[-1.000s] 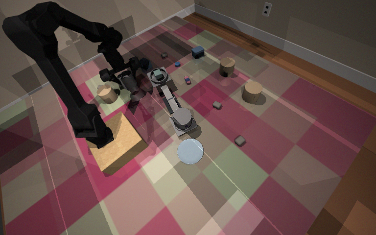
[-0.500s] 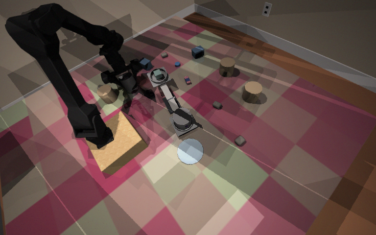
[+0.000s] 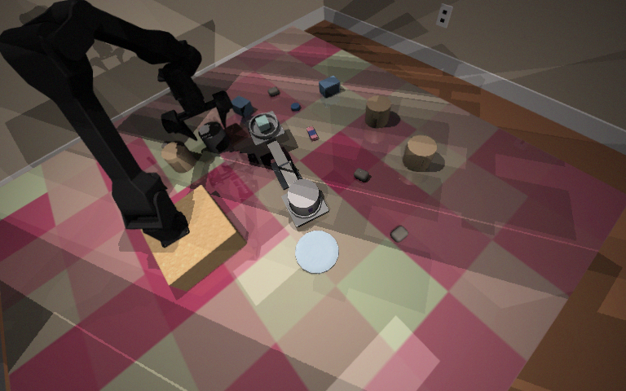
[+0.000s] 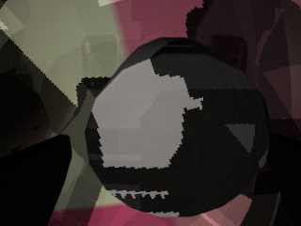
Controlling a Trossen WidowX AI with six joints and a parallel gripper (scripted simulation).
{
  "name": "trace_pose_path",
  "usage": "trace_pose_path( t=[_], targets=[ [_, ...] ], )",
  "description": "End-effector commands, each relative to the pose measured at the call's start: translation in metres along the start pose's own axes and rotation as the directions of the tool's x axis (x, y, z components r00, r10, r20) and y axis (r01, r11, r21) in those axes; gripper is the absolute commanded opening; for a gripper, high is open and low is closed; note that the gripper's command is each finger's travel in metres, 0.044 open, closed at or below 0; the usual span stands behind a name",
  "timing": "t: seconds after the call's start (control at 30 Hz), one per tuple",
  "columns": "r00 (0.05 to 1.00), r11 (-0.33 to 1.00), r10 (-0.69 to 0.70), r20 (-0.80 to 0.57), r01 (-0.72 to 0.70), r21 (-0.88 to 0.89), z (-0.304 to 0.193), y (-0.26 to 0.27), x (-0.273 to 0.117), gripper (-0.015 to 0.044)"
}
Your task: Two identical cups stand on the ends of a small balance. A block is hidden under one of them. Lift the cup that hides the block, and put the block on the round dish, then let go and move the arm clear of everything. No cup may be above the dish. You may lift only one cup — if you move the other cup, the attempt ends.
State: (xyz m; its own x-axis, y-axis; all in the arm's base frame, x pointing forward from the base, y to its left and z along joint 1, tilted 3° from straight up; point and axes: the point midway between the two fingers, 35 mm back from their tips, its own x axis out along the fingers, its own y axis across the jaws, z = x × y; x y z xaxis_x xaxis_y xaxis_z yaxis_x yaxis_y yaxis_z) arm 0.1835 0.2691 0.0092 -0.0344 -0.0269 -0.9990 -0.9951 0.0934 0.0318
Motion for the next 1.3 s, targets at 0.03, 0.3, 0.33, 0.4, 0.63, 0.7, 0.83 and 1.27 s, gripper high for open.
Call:
trace_pose_path(
  t=[0.03,0.3,0.33,0.4,0.63,0.7,0.83,1.27],
  targets=[
    [1.000,1.000,-0.011,0.026,0.011,0.003,0.004,-0.002,-0.026,0.0440],
    [0.999,0.999,-0.026,0.038,0.025,0.026,-0.018,-0.040,-0.041,0.0282],
    [0.999,0.999,-0.027,0.037,0.026,0.028,-0.021,-0.048,-0.043,0.0260],
    [0.999,0.999,-0.027,0.034,0.026,0.032,-0.029,-0.064,-0.049,0.0260],
    [0.999,0.998,-0.025,0.022,0.024,0.050,-0.075,-0.126,-0.072,0.0260],
    [1.000,0.998,-0.023,0.019,0.022,0.055,-0.090,-0.141,-0.078,0.0260],
    [1.000,0.998,-0.023,0.018,0.022,0.056,-0.096,-0.146,-0.080,0.0260],
    [1.000,0.998,-0.023,0.018,0.022,0.056,-0.095,-0.147,-0.058,0.0260]
  ],
)
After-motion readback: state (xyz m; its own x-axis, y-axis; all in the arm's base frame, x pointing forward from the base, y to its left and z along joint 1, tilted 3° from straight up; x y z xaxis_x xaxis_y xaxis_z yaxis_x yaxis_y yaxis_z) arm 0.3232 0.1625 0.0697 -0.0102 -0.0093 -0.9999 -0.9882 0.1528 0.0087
